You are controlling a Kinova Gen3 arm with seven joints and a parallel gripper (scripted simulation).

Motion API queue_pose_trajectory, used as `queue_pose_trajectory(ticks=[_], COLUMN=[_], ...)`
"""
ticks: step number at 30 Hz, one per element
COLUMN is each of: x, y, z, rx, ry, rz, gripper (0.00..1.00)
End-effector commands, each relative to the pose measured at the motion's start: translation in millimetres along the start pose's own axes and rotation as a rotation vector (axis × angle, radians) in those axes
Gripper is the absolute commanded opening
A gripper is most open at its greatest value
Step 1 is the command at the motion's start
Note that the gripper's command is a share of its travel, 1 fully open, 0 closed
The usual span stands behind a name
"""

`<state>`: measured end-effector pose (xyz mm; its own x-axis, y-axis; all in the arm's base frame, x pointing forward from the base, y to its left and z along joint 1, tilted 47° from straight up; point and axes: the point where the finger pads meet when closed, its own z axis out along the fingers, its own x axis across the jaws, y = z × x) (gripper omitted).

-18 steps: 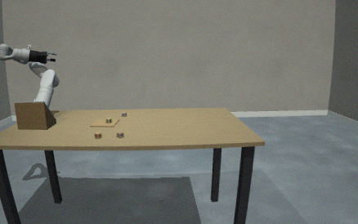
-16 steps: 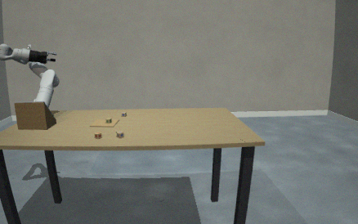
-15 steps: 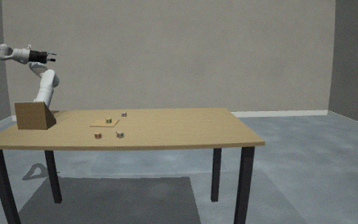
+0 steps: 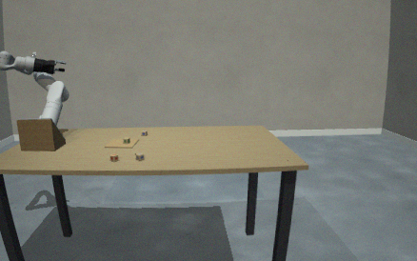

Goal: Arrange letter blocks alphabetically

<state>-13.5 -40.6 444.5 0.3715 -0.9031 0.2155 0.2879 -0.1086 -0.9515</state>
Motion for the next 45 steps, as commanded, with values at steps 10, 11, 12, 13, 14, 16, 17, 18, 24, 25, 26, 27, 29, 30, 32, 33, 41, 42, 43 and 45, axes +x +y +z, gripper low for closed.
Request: queue_pose_trajectory(ticks=[10, 11, 12, 13, 14, 16, 17, 18, 24, 25, 26, 27, 29, 30, 32, 33, 41, 42, 43, 45], x=[5.5, 6.2, 7.2, 8.2, 9.4, 9.4, 10.8, 12.4, 25.5, 28.3, 31.3, 34.5, 41.2, 44.9, 48.7, 48.7, 83.2, 87.9, 92.8, 98.2], y=[5.3, 6.2, 7.3, 8.5, 9.9, 9.9, 11.3, 13.1, 26.6, 29.5, 32.7, 36.1, 43.5, 47.5, 51.8, 51.8, 93.1, 99.1, 105.3, 111.3], z=[-1.4, -1.5, -1.7, -1.9, -2.1, -2.1, -2.2, -2.5, -3.3, -3.3, -3.2, -3.0, -2.2, -1.6, -0.9, -0.9, 11.2, 13.9, 16.9, 20.4], rx=[-0.013, -0.014, -0.016, -0.018, -0.021, -0.021, -0.023, -0.026, -0.049, -0.055, -0.061, -0.067, -0.082, -0.090, -0.098, -0.098, -0.175, -0.186, -0.197, -0.208], ry=[-0.006, -0.009, -0.012, -0.016, -0.020, -0.020, -0.026, -0.030, -0.072, -0.081, -0.091, -0.101, -0.123, -0.134, -0.146, -0.146, -0.261, -0.276, -0.292, -0.307], rz=[0.019, 0.022, 0.025, 0.029, 0.034, 0.034, 0.038, 0.044, 0.084, 0.092, 0.101, 0.110, 0.130, 0.140, 0.150, 0.150, 0.223, 0.231, 0.242, 0.252], gripper=[1.00, 1.00, 1.00, 1.00, 1.00, 1.00, 1.00, 1.00, 1.00, 1.00, 1.00, 1.00, 1.00, 1.00, 1.00, 1.00, 1.00, 1.00, 1.00, 1.00])
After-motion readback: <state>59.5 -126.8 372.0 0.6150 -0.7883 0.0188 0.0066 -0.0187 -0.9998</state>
